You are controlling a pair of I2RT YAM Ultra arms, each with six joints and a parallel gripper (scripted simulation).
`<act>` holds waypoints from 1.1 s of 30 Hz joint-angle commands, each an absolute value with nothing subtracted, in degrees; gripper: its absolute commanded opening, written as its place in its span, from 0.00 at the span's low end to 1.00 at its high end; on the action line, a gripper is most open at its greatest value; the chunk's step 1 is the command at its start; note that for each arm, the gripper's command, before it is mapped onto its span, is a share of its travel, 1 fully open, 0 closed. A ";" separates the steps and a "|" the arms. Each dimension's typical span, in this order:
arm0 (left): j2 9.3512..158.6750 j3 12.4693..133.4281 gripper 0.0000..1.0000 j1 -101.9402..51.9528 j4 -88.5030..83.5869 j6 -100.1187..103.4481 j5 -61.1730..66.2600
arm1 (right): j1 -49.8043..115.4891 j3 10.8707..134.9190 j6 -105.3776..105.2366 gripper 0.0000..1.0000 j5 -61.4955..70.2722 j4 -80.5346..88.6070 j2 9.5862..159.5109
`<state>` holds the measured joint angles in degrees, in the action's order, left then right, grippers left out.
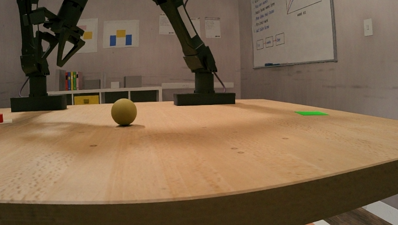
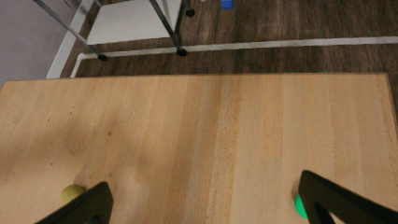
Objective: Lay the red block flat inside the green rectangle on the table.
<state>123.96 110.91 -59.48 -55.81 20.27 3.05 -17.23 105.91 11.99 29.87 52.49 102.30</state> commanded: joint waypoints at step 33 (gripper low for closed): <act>70.99 46.67 1.00 -14.67 -32.49 12.86 -7.23 | -19.93 57.99 67.88 1.00 22.73 54.63 81.15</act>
